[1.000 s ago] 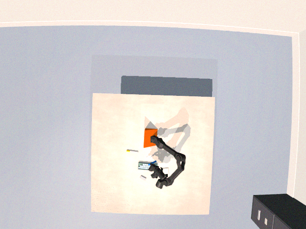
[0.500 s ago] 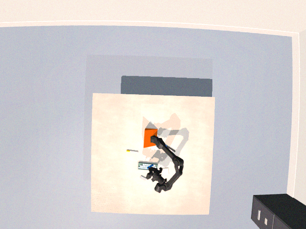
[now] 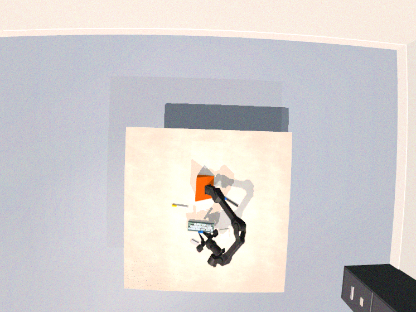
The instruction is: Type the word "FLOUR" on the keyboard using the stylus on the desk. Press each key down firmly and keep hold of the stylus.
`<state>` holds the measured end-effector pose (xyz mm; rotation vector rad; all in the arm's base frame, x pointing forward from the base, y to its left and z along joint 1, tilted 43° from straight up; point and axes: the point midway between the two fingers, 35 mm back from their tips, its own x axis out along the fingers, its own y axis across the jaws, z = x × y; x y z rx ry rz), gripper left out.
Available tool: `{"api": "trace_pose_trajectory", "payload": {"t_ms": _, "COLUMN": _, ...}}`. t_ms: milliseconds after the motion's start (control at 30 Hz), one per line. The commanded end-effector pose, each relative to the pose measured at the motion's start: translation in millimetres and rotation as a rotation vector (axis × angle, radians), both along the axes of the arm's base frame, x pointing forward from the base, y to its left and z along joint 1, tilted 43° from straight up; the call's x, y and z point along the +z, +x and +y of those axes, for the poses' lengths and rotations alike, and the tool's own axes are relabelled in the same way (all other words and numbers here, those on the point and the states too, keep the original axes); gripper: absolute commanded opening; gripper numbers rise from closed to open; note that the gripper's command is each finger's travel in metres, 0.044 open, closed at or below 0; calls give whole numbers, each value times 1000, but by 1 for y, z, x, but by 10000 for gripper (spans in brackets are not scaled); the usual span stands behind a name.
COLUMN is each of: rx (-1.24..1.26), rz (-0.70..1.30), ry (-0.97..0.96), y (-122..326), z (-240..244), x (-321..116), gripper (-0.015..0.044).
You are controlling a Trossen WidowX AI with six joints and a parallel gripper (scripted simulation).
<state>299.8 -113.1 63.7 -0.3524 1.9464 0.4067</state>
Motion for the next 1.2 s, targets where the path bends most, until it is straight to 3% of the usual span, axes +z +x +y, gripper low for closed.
{"api": "trace_pose_trajectory", "payload": {"t_ms": 0, "rx": 121, "rz": 28, "ry": 32, "y": 7, "z": -5, "x": -4, "gripper": 0}}
{"api": "trace_pose_trajectory", "payload": {"t_ms": 467, "rx": 570, "rz": 129, "ry": 176, "y": 29, "z": -20, "x": -14, "gripper": 0}}
{"api": "trace_pose_trajectory", "payload": {"t_ms": 1167, "rx": 576, "rz": 130, "ry": 180, "y": 31, "z": 3, "x": -39, "gripper": 0}}
